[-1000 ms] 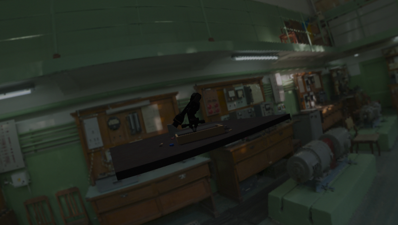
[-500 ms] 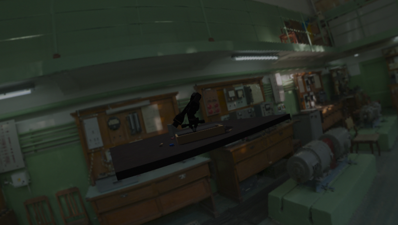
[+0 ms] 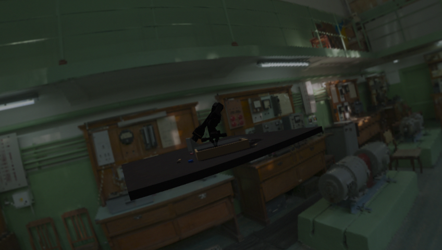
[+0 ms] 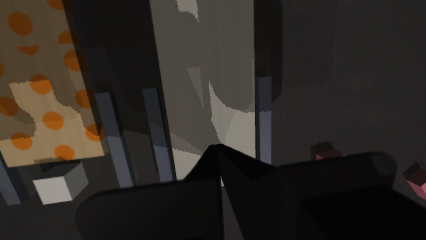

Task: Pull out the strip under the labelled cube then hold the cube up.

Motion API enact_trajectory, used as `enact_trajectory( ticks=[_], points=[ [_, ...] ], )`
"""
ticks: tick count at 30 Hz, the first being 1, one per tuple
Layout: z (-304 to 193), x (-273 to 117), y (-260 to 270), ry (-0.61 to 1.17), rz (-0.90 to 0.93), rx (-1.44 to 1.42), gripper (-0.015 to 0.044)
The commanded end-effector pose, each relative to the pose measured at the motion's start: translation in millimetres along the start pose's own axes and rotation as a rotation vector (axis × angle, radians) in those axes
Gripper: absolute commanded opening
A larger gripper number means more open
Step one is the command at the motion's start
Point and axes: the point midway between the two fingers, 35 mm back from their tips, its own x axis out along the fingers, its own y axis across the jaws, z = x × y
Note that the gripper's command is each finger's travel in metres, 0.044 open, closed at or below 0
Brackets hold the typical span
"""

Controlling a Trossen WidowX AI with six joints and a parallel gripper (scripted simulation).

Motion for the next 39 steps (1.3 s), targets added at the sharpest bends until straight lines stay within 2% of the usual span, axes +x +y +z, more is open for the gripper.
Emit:
enact_trajectory(
  ticks=[1,39],
  points=[
    [-12,7,0,0.024,-0.001,0.009,0.0000],
    [-69,6,-1,0.026,-0.001,0.011,0.0000]
  ],
)
